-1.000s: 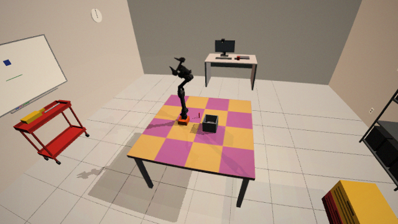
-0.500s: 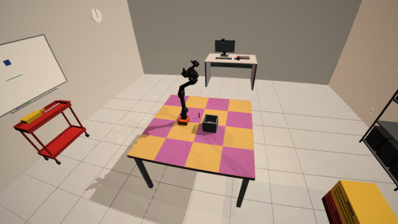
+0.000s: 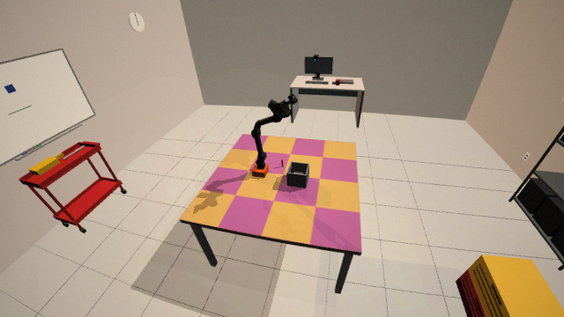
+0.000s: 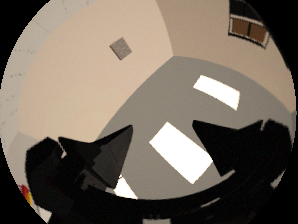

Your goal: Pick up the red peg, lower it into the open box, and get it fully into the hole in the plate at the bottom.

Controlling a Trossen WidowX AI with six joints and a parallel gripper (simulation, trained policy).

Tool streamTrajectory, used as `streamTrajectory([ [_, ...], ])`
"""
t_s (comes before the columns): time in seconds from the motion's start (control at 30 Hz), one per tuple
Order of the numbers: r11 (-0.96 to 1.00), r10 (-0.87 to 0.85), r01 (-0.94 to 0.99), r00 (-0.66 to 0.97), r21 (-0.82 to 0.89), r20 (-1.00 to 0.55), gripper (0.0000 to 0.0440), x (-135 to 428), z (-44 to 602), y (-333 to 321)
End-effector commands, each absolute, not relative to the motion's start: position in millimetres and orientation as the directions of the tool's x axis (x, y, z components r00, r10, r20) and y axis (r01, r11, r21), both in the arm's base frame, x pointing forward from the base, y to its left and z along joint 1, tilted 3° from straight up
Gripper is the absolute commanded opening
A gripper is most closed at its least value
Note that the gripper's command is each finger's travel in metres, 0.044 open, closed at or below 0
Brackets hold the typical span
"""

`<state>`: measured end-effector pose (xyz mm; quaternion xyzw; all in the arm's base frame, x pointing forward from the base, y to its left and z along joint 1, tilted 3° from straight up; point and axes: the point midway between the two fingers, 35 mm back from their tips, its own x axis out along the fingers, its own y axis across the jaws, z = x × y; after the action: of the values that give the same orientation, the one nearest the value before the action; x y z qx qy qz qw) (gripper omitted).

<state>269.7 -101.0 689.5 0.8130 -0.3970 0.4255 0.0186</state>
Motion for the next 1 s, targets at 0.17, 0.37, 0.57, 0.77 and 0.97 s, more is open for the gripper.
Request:
streamTrajectory([
  [0.17, -0.733, -0.601, -0.666, 0.539, -0.139, 0.590, 0.0440, 323, 643, -81],
  [0.37, -0.765, -0.560, -0.644, 0.658, -0.008, 0.503, 0.0440, 350, 610, -64],
  [0.57, -0.789, -0.507, -0.598, 0.763, 0.140, 0.402, 0.0440, 372, 574, -45],
  [0.77, -0.799, -0.448, -0.521, 0.848, 0.299, 0.282, 0.0440, 389, 532, -28],
  [0.97, -0.794, -0.384, -0.409, 0.911, 0.450, 0.151, 0.0440, 399, 490, -12],
])
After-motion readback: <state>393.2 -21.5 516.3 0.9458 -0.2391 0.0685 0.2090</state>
